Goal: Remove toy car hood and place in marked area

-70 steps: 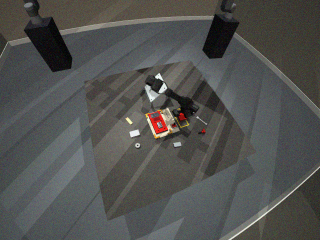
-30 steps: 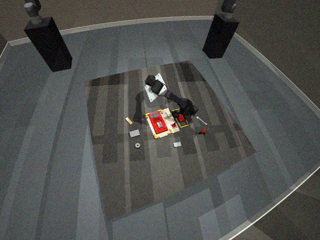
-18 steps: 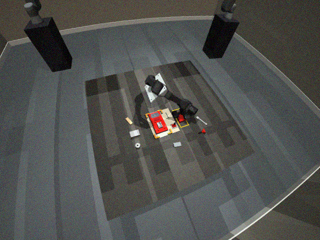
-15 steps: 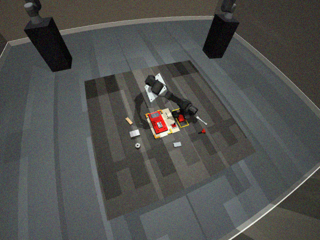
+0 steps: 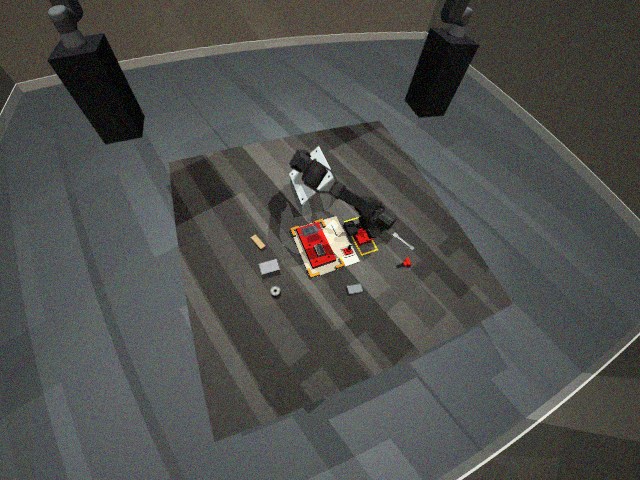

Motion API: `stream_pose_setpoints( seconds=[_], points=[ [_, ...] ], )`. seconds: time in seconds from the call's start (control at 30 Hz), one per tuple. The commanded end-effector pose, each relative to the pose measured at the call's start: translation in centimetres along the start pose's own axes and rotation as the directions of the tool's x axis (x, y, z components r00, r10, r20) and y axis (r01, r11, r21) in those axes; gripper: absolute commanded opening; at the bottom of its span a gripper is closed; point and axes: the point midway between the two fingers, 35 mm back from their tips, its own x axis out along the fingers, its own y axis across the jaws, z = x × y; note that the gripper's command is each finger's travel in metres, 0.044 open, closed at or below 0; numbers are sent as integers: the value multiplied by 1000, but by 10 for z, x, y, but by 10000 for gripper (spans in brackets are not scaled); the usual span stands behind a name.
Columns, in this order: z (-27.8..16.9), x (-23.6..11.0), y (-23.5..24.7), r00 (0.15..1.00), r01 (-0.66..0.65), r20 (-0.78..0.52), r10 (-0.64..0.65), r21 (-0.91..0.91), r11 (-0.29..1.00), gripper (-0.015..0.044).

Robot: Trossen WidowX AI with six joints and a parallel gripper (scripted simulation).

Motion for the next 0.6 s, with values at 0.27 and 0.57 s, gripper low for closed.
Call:
stream_pose_setpoints(
  seconds=[0.27, 0.57],
  points=[
    [1, -71, 1, 1000, -4, 0, 4, 2, 1000, 440],
    [1, -71, 1, 1000, -4, 0, 4, 2, 1000, 440]
  ],
)
